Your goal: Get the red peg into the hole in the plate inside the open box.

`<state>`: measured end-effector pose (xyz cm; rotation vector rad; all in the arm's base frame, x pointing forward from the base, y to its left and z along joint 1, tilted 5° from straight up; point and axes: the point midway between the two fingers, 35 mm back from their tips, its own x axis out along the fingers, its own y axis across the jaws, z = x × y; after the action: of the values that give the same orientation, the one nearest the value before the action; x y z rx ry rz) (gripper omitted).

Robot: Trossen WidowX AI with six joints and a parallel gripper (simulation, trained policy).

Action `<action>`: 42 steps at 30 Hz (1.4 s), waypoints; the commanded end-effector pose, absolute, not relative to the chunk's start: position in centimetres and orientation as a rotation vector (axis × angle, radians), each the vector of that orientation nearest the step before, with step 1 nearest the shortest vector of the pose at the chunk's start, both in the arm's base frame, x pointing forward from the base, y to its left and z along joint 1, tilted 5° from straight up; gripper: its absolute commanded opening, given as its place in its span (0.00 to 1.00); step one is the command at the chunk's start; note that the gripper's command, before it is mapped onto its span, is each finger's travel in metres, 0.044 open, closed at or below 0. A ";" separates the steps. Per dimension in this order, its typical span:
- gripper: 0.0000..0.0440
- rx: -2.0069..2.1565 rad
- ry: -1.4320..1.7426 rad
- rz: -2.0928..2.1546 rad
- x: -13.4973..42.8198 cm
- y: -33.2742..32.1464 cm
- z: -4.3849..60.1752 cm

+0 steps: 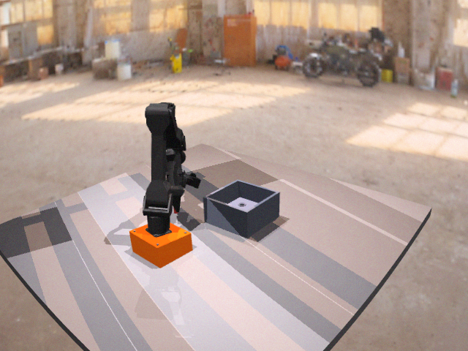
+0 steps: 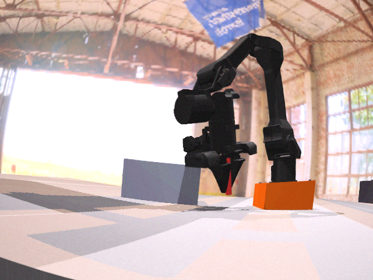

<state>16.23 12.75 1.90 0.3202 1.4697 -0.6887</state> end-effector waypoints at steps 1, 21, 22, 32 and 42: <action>0.00 0.325 1.434 -0.672 17.2 12.8 4.0; 0.00 0.476 1.245 -0.762 22.4 10.0 11.6; 0.00 0.486 1.235 -0.770 22.8 9.8 11.8; 0.00 0.564 1.162 -0.842 26.3 6.6 12.6; 0.00 0.599 1.127 -0.873 29.7 2.9 12.1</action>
<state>28.43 4.04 12.24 0.5931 1.1400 -0.8670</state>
